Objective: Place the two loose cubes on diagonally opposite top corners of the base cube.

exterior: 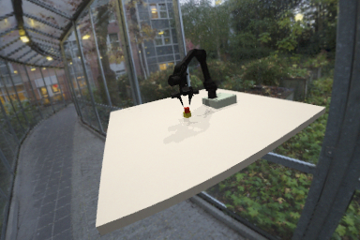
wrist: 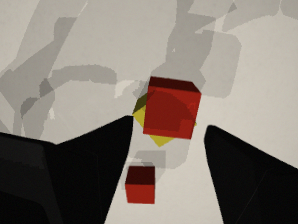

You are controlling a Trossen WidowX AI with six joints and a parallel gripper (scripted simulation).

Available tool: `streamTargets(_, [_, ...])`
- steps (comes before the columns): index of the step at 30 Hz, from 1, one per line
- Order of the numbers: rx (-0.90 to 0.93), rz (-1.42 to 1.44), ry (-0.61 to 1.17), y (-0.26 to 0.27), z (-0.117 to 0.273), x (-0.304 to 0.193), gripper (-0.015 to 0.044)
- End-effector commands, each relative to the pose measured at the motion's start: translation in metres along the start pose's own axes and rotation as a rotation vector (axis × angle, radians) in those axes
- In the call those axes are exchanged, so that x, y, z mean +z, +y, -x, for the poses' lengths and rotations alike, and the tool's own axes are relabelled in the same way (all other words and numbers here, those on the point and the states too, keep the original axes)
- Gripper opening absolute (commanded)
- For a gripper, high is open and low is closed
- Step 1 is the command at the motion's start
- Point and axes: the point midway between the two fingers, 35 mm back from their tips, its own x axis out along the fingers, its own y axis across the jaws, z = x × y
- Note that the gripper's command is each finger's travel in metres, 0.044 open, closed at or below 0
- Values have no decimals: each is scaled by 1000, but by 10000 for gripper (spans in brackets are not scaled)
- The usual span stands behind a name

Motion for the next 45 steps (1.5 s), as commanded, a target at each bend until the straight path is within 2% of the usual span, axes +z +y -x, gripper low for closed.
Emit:
streamTargets(1, [1, 7, 1, -1, 2, -7, 258])
streamTargets(14, [-6, 136, 10, 12, 38, -118, 265])
streamTargets(19, [-7, 138, 10, 12, 33, -119, 265])
streamTargets(26, [-6, 138, 11, 12, -22, -120, 265])
streamTargets(45, [-6, 138, 11, 11, -53, -120, 265])
